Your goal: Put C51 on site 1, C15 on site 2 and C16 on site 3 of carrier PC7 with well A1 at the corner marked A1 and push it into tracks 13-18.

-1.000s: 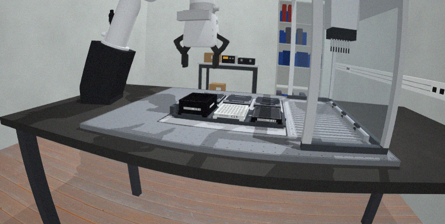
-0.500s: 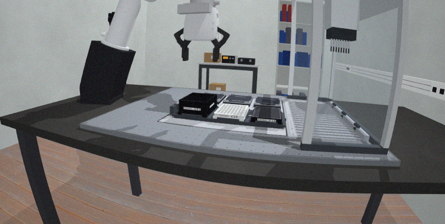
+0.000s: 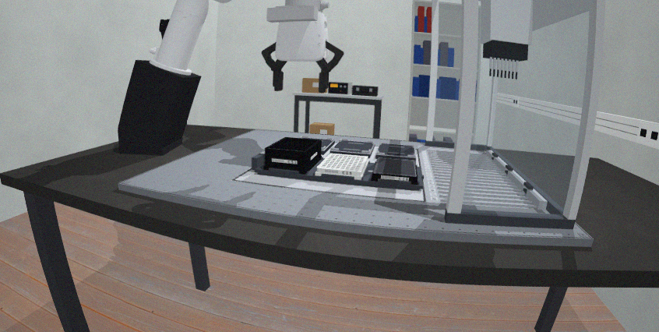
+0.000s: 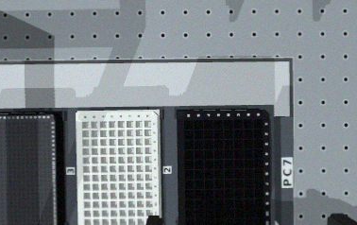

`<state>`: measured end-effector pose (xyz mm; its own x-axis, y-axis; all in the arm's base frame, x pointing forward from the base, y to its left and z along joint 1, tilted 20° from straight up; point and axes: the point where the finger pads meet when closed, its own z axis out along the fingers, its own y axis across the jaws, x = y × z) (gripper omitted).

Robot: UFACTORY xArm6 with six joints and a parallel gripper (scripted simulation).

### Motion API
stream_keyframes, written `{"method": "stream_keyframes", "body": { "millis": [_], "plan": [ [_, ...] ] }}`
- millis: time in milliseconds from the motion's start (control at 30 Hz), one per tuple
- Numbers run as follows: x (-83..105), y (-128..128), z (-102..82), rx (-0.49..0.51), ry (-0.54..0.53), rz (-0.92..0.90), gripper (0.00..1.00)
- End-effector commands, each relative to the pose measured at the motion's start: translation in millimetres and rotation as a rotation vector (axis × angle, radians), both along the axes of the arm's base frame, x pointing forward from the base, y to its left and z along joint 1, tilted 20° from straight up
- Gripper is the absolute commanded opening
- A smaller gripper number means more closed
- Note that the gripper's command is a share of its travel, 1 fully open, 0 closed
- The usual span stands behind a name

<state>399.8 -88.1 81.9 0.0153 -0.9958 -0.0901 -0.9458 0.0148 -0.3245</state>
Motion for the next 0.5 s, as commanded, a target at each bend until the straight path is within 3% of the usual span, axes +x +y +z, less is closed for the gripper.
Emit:
{"method": "stream_keyframes", "body": {
  "millis": [0,467],
  "plan": [
    [16.2,13.9,1.5,-0.002,-0.002,-0.001,1.0],
    [59.6,55.5,2.6,-0.001,-0.003,-0.001,1.0]
  ]
}}
